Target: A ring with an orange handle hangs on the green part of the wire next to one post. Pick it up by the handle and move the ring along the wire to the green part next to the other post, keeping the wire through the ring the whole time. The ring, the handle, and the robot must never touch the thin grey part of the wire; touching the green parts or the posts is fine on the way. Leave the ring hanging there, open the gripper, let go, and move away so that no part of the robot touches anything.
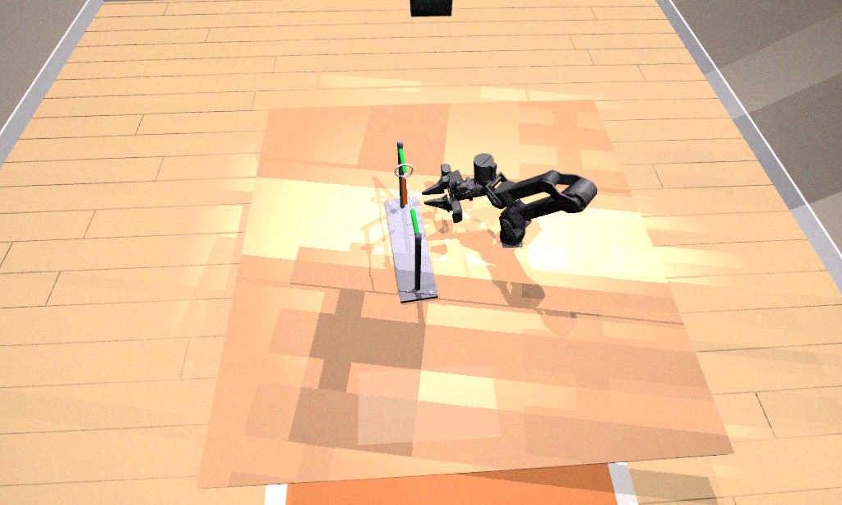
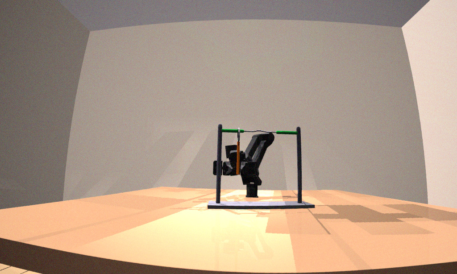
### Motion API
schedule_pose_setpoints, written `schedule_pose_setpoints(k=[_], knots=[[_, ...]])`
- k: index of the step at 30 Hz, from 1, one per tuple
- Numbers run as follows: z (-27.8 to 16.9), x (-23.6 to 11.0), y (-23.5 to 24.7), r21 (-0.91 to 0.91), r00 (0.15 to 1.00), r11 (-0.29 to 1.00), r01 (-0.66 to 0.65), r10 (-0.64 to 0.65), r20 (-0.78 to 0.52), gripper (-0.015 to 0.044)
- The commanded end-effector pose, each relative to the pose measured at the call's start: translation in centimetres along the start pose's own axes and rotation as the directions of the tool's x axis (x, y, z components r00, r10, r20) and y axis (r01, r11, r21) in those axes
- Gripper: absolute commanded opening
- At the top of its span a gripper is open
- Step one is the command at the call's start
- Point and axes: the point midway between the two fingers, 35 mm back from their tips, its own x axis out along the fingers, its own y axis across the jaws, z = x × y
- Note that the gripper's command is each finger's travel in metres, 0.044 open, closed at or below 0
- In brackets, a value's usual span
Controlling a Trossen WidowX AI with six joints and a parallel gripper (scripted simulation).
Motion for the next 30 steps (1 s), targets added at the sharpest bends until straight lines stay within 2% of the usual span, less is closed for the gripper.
schedule_pose_setpoints(k=[1,30], knots=[[0.9,0.6,0.0,0.006,1.000,1.000,0.005,-0.005,0.023,0.0160],[1.4,4.2,-0.4,0.005,1.000,1.000,0.005,-0.005,0.024,0.0160]])
